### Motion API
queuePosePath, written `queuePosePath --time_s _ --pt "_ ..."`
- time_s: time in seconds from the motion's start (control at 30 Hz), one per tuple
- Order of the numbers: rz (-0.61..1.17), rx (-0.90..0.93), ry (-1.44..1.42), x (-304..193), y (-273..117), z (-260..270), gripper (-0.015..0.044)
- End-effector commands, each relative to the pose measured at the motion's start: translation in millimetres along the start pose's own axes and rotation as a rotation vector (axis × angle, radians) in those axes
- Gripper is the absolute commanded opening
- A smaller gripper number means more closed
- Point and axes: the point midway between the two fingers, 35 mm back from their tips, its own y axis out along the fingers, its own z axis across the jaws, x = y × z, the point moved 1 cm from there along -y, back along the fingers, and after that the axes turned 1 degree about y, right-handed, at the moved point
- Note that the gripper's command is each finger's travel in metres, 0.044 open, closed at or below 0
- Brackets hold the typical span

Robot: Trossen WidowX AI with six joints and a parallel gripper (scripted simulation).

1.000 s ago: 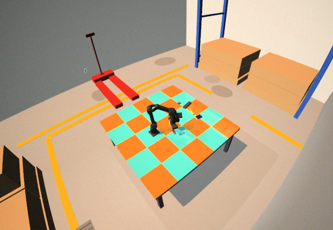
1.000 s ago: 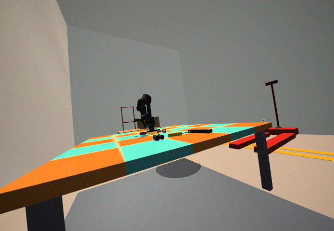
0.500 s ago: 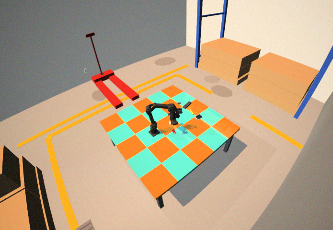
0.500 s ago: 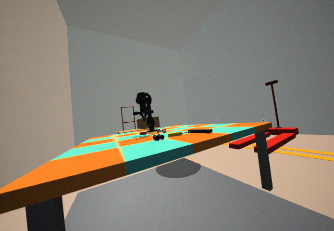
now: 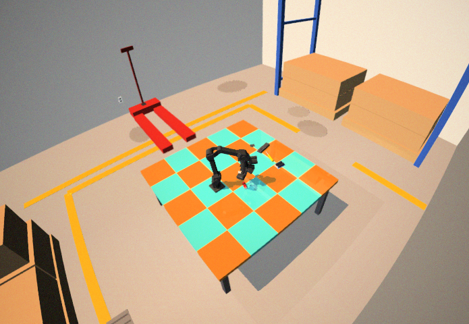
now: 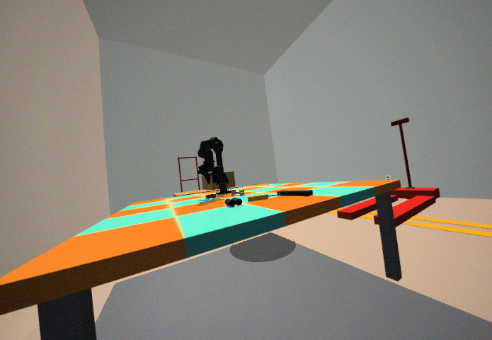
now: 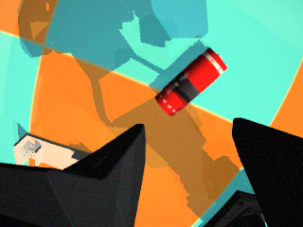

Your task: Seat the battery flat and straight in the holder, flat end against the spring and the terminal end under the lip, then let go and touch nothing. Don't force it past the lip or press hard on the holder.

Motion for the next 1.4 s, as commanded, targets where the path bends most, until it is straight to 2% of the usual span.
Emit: queuePosePath --time_s 0.0,0.1,0.17,0.57,1.37 --pt "0.0 -0.006 0.504 4 23 -7 0.0246" --pt "-0.002 -0.008 0.802 5 35 -12 0.0246" --pt "-0.003 -0.008 0.871 6 38 -13 0.0246" --pt "-0.003 -0.008 0.871 6 39 -13 0.0246" --pt "-0.003 -0.008 0.871 6 78 -13 0.0246"
